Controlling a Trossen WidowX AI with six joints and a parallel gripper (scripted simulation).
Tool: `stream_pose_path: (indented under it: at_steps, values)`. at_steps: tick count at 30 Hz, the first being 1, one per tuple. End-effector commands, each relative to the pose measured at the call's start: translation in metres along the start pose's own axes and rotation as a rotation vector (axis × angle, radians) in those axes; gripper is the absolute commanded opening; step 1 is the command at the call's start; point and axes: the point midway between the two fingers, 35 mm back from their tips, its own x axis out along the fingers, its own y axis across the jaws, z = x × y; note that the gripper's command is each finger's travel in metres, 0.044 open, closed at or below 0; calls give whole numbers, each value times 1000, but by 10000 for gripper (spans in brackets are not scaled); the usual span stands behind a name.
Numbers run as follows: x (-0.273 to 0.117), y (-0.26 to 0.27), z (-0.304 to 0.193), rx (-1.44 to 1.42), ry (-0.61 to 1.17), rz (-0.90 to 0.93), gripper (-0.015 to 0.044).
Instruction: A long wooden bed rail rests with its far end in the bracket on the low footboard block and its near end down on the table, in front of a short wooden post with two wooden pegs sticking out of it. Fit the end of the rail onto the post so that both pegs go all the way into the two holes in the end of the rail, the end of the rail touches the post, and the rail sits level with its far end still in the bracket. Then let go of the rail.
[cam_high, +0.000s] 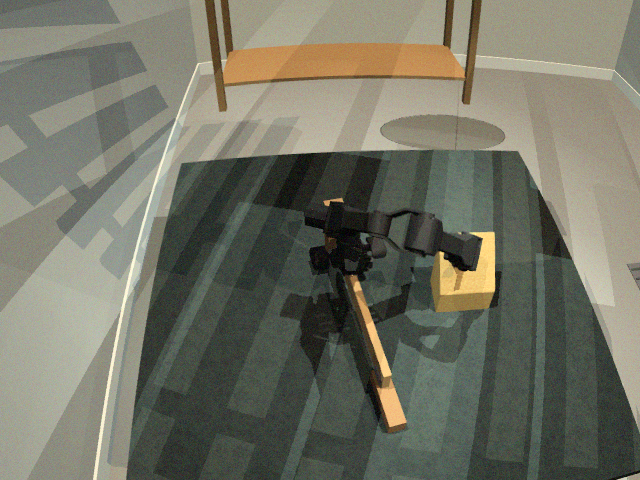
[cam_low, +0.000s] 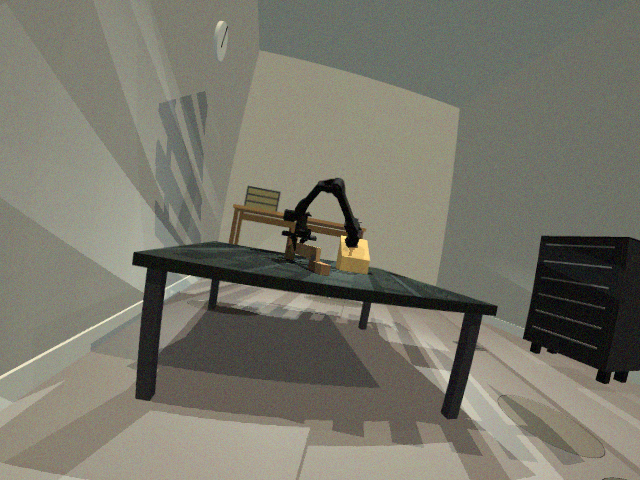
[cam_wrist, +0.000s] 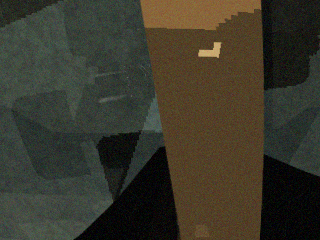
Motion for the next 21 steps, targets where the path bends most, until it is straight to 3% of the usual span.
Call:
stream_pose_path:
  at_steps: [1, 21]
  values:
    - [-1, 0, -2, -2, 2, -1, 0]
    - [-1, 0, -8, -2, 2, -1, 0]
